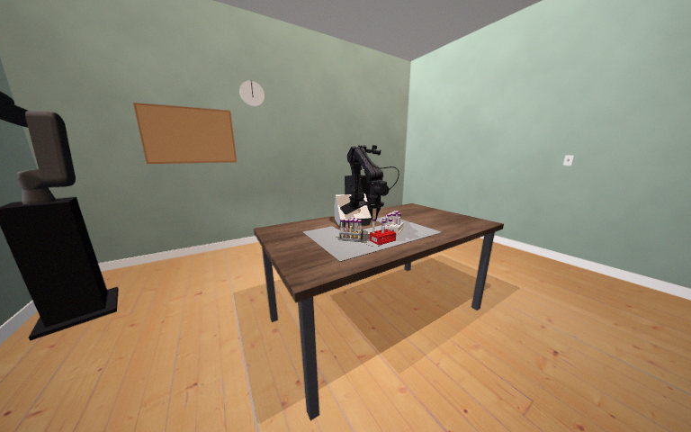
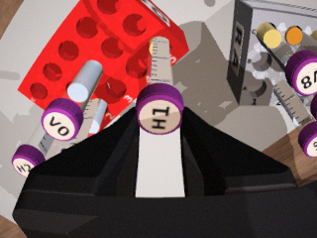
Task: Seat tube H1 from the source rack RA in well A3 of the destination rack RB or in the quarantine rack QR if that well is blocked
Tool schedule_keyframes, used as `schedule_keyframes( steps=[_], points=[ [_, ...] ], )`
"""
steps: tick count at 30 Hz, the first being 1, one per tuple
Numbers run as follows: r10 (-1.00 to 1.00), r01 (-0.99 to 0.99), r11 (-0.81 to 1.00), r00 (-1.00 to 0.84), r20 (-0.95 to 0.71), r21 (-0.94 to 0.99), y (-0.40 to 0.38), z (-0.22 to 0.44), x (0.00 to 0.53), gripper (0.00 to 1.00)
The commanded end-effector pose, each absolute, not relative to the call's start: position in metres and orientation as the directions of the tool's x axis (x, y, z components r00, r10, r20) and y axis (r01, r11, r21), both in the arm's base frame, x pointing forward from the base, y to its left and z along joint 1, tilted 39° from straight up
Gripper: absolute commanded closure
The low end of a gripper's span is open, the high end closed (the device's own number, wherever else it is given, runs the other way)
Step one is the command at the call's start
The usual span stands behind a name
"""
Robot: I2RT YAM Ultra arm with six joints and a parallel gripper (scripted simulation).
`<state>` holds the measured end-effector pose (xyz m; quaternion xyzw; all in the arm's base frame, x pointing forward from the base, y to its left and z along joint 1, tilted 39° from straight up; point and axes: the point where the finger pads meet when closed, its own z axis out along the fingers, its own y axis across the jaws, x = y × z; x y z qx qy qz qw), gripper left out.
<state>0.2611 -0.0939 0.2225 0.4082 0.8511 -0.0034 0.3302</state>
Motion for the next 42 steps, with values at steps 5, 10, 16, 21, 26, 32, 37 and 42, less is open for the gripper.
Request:
schedule_keyframes(
  steps=[5,10,16,21,26,32,37,42],
  points=[
    [0.688,0.694,0.67,-0.449,-0.569,0.263,-0.096,0.219,0.263,1.0],
    [0.691,0.698,0.667,-0.449,-0.567,0.26,-0.099,0.217,0.267,1.0],
    [0.686,0.691,0.67,-0.434,-0.584,0.272,-0.099,0.223,0.268,1.0],
    [0.689,0.694,0.669,-0.446,-0.572,0.265,-0.099,0.216,0.269,1.0],
    [0.687,0.693,0.671,-0.448,-0.573,0.263,-0.099,0.217,0.27,1.0],
    [0.689,0.697,0.67,-0.454,-0.565,0.257,-0.099,0.21,0.269,1.0],
    [0.685,0.689,0.672,-0.438,-0.583,0.271,-0.1,0.223,0.272,1.0],
    [0.689,0.693,0.669,-0.444,-0.573,0.268,-0.097,0.217,0.268,1.0]
  ],
)
